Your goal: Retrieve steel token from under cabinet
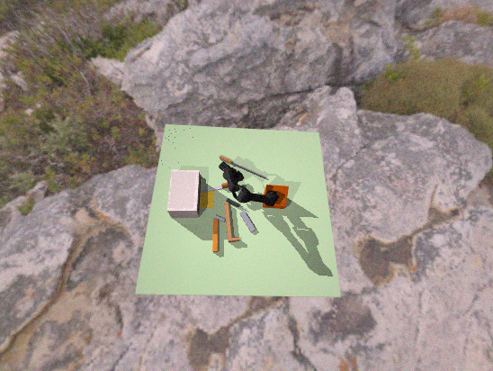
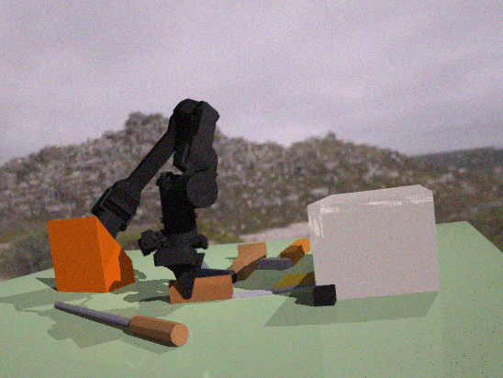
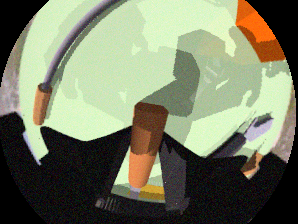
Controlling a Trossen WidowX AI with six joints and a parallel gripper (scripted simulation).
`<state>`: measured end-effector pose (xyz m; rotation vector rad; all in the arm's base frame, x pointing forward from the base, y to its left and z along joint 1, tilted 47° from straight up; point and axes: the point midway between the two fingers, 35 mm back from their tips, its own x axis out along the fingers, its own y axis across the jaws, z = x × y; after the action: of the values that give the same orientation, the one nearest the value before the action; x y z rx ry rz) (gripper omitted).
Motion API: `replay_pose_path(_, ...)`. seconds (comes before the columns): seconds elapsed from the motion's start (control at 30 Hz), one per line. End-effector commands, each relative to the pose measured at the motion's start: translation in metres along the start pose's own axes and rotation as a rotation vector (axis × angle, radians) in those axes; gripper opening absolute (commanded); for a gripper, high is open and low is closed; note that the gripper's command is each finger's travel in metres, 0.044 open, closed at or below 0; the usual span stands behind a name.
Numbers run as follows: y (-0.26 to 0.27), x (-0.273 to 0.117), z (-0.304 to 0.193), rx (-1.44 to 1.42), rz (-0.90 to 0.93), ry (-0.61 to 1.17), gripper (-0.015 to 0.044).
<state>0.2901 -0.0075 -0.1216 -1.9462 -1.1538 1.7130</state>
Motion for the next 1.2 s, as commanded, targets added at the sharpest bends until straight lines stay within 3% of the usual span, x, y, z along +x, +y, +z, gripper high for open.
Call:
replay_pose_path(0.0, 0.0, 0.0, -0.01, -0.003, 0.001, 0.003, 0.0)
replay_pose_path(1.17, 0.001, 0.0, -0.058, -0.005, 0.001, 0.004, 0.0)
